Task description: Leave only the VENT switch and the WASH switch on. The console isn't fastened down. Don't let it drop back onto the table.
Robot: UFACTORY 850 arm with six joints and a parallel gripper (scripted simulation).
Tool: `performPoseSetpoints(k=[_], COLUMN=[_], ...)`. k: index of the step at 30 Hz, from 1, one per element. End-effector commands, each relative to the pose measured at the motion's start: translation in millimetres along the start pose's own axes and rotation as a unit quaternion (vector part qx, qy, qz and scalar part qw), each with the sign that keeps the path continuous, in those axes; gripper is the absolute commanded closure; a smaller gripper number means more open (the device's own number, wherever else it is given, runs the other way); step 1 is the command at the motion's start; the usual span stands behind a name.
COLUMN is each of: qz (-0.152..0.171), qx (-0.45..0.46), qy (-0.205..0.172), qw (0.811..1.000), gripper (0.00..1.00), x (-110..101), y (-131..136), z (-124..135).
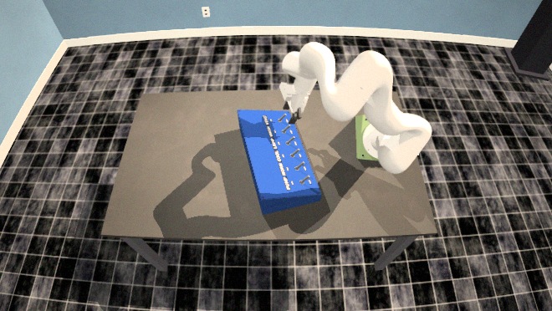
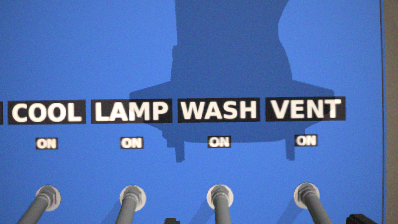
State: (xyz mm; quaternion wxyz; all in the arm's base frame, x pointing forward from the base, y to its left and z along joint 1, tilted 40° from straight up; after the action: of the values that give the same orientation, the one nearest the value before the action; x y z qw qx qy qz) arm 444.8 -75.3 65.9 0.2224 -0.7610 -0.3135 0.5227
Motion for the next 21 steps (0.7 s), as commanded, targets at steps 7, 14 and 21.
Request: performPoseSetpoints(k=[7, 14, 21], qz=[0.0, 0.0, 0.0], qx=[0.0, 0.0, 0.0], qy=[0.0, 0.0, 0.0], qw=[1.0, 1.0, 1.0], gripper=[0.0, 0.0, 0.0], x=[-0.4, -0.4, -0.4], y=[15.1, 15.2, 15.2], z=[-3.5, -3.5, -3.5])
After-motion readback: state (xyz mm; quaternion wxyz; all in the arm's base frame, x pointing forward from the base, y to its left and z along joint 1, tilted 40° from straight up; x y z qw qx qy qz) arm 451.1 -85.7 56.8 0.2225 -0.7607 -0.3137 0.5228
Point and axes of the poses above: the point where the finger pads meet when closed, its own x axis out along the fingers, its own y axis across the jaws, z = x × y, the point moved 4 cm from there along -x, back along the fingers, and after that the axes turned 10 degrees about x, right-handed, at the moved point
